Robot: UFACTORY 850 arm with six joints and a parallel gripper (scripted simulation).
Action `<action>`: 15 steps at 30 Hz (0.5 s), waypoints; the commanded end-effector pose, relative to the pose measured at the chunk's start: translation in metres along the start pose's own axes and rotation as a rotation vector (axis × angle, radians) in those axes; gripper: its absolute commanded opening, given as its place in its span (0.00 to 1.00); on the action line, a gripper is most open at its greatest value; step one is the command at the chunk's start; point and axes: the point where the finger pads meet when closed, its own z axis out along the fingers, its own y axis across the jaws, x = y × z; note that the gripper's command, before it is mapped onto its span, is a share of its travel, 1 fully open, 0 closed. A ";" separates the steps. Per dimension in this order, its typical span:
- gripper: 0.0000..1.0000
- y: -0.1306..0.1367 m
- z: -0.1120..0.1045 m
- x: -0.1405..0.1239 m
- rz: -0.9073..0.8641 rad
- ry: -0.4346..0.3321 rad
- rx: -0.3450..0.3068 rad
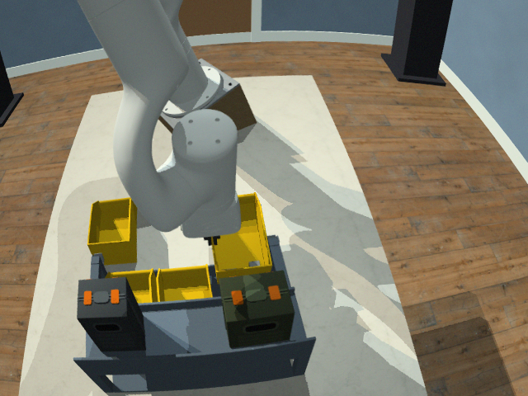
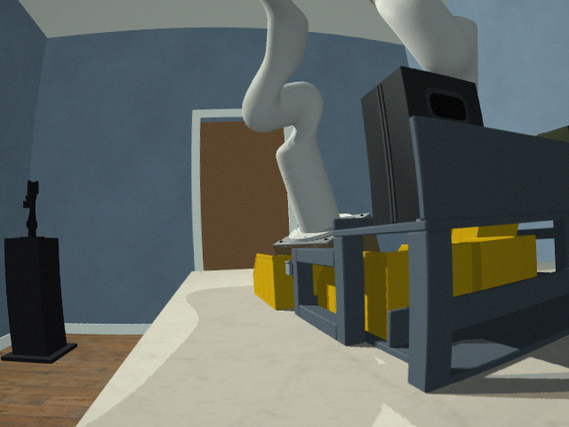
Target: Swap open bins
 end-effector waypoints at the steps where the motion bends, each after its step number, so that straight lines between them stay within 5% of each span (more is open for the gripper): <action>1: 0.00 0.000 -0.002 -0.005 0.000 -0.001 0.000; 15: 0.00 0.000 -0.005 -0.013 0.000 -0.001 0.000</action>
